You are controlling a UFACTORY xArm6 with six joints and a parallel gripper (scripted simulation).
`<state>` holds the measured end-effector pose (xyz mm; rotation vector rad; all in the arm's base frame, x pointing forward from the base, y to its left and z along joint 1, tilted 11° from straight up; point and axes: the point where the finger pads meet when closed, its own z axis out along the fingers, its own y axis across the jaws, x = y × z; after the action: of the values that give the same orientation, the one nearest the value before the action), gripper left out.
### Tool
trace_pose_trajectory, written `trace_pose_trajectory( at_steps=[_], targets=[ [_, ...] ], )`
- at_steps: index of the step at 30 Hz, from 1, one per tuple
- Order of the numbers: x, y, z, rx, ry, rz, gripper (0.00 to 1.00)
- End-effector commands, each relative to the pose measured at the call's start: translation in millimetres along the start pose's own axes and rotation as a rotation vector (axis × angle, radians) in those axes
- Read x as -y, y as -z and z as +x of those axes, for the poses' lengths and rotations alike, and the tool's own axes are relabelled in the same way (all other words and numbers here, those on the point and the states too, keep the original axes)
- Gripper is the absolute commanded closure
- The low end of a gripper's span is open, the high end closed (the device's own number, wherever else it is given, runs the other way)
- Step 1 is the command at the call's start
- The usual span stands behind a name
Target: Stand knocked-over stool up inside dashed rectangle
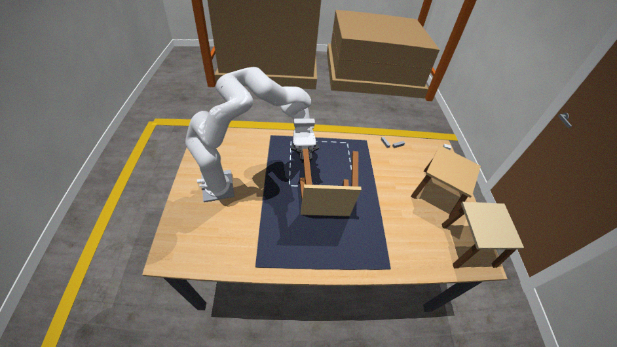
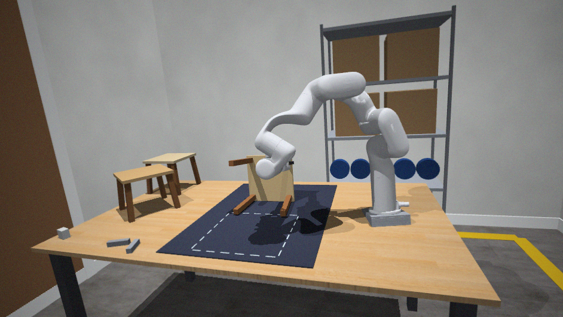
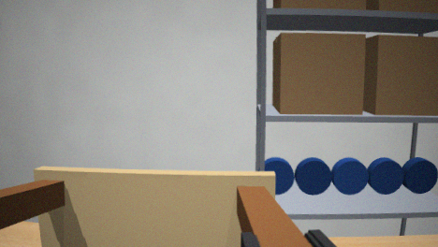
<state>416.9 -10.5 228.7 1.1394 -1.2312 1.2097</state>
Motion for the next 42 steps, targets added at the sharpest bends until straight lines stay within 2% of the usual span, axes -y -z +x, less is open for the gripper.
trace_pose_trajectory(
  at_steps=[1, 31, 32, 42],
  targets=[
    [0.9, 3.0, -1.2, -0.011, -0.002, 0.0, 0.72],
    [1.2, 6.2, -4.0, -0.026, -0.001, 0.0, 0.72],
    [1.2, 6.2, -4.0, -0.026, -0.001, 0.0, 0.45],
    [1.2, 6.2, -4.0, -0.026, -0.001, 0.0, 0.45]
  ],
)
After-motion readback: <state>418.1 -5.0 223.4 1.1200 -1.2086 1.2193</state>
